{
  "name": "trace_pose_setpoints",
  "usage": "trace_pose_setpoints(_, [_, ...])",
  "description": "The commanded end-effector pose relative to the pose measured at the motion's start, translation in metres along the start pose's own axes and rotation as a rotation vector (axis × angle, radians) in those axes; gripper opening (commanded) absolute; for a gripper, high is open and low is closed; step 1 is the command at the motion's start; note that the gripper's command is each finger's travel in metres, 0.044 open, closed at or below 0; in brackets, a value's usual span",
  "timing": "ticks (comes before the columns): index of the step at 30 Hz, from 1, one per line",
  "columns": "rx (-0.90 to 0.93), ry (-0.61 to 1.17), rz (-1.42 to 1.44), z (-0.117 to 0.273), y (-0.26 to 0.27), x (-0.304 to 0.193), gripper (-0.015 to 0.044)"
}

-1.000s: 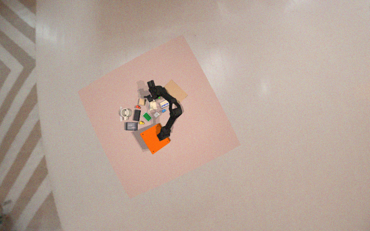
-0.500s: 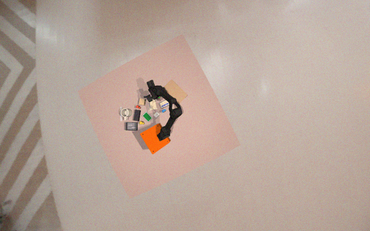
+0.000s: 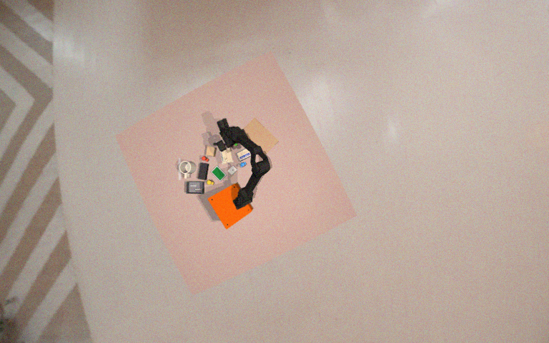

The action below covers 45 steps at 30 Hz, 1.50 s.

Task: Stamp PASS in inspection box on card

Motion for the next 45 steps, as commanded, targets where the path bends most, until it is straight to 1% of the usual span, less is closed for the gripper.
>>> trace_pose_setpoints(1, [-0.004, -0.001, -0.007, 0.003, -0.001, 0.000, 0.0000])
trace_pose_setpoints(38, [-0.009, -0.001, -0.007, 0.021, -0.001, -0.001, 0.0000])
trace_pose_setpoints(40, [-0.006, -0.002, -0.006, 0.021, 0.004, -0.001, 0.0000])
trace_pose_setpoints(45, [0.013, -0.004, -0.004, 0.023, 0.042, -0.008, 0.0000])
Point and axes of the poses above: the point midway between the two fingers, 35 mm back from their tips, its own z axis back along the fingers, its own y axis across the jaws, x = y × z, the point moved 3 cm from there along z, back along the fingers, and after that the axes turned 1 degree about z, right-handed, at the moved point
